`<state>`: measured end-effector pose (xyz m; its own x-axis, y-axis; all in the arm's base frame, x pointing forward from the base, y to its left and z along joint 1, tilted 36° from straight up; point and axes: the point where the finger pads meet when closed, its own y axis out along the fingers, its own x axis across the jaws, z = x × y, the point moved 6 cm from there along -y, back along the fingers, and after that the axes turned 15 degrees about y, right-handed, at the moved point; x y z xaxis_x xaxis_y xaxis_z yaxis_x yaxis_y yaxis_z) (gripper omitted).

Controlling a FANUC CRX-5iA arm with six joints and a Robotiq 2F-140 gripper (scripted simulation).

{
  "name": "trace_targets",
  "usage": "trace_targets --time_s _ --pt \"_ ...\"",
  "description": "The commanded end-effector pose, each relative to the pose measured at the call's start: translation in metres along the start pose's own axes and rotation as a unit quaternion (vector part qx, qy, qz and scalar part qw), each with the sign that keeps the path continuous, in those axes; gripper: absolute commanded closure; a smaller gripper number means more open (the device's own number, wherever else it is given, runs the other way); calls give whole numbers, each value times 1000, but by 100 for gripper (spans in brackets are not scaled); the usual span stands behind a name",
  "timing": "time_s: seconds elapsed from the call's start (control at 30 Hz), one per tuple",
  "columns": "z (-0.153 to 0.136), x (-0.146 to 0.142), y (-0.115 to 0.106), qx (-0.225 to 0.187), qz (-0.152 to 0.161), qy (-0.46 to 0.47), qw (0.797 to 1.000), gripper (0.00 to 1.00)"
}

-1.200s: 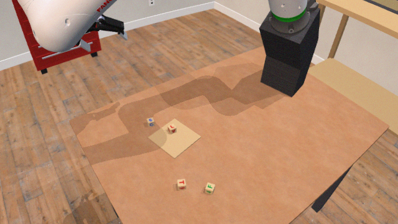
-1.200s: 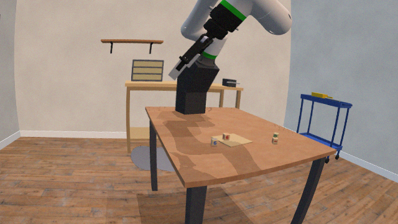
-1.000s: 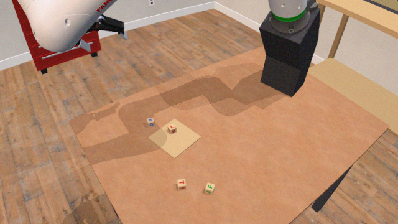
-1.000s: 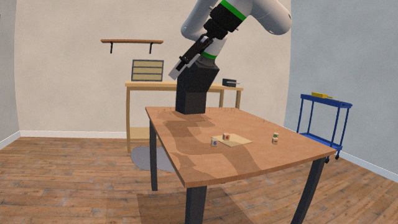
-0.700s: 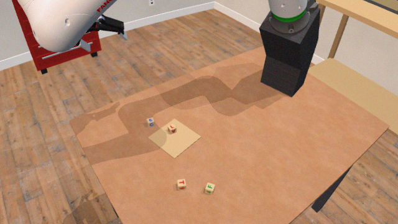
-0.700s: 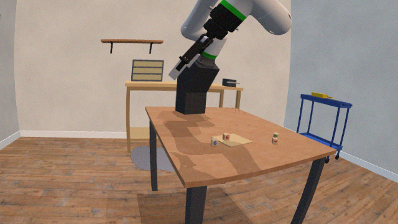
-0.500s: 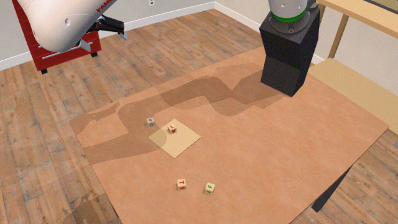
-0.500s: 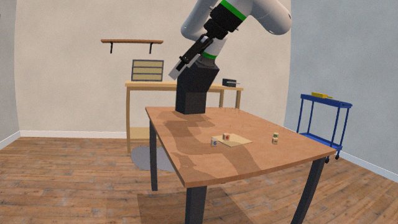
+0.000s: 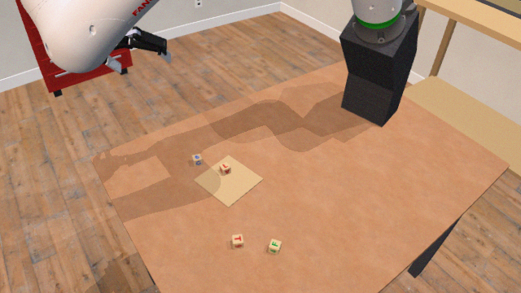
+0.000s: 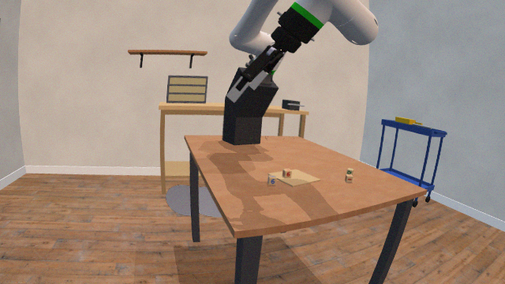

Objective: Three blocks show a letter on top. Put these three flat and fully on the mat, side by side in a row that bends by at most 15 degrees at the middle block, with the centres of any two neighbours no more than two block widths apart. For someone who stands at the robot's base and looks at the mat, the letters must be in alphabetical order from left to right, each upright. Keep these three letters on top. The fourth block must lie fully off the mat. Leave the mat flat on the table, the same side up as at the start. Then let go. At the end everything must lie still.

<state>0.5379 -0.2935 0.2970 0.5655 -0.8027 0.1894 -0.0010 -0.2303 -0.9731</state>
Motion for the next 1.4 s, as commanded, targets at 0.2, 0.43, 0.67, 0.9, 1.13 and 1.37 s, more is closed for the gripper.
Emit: trace_targets --time_s 0.2,0.43,0.67,0.9,1.13,1.37 --pt "47 -59 -28 23 22 116 993 0" --pt "75 -103 -47 32 42 193 980 0" --pt "100 -159 -69 35 70 283 956 0" --pt "116 -207 -87 30 94 355 930 0" --pt "137 -246 -108 26 113 411 904 0" --pt "202 -228 -141 58 108 386 914 0"
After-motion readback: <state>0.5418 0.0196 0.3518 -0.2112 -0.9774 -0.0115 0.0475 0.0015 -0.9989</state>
